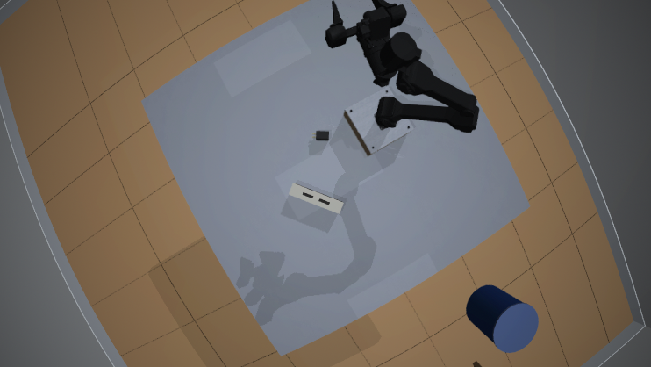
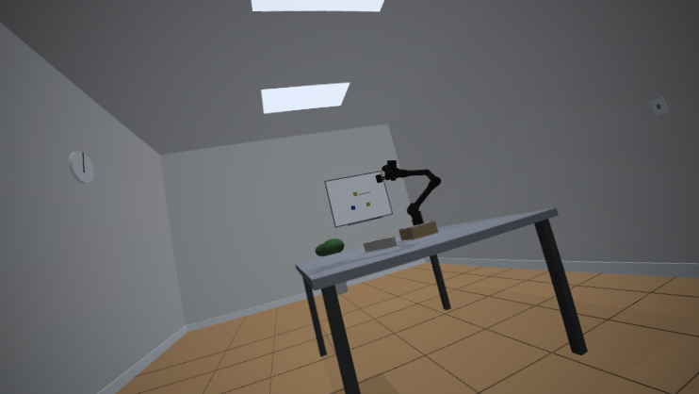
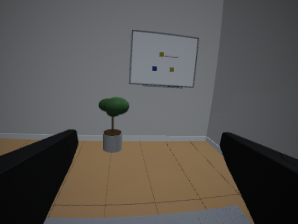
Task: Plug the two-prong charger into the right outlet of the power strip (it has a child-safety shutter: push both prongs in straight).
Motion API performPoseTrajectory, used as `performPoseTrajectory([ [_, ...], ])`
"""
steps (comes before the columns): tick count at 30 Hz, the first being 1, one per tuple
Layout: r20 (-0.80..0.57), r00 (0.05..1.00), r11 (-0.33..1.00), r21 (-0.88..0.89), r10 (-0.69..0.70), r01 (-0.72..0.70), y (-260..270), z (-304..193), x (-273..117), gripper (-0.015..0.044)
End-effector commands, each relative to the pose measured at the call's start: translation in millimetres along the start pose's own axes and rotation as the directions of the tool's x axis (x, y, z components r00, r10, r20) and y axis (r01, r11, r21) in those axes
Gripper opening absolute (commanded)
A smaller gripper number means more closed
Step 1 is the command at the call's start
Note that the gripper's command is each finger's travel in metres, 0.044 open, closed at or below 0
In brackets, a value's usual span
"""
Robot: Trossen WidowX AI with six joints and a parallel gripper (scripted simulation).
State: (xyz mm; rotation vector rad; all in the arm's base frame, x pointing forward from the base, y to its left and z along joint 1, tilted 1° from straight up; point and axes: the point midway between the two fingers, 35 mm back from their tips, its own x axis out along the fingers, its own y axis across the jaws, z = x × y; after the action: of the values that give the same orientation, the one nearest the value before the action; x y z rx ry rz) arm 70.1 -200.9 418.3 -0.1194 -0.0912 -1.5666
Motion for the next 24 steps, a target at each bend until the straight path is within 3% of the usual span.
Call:
performPoseTrajectory([
  [1,-0.055,0.994,0.994,-0.045,0.092,-0.095,29.4,-17.1,5.9,0.044],
  [11,-0.206,0.94,0.945,-0.125,0.273,-0.302,89.6,-62.1,7.2,0.044],
  [24,-0.424,0.797,0.828,-0.166,0.431,-0.536,152.3,-125.7,-11.0,0.044],
])
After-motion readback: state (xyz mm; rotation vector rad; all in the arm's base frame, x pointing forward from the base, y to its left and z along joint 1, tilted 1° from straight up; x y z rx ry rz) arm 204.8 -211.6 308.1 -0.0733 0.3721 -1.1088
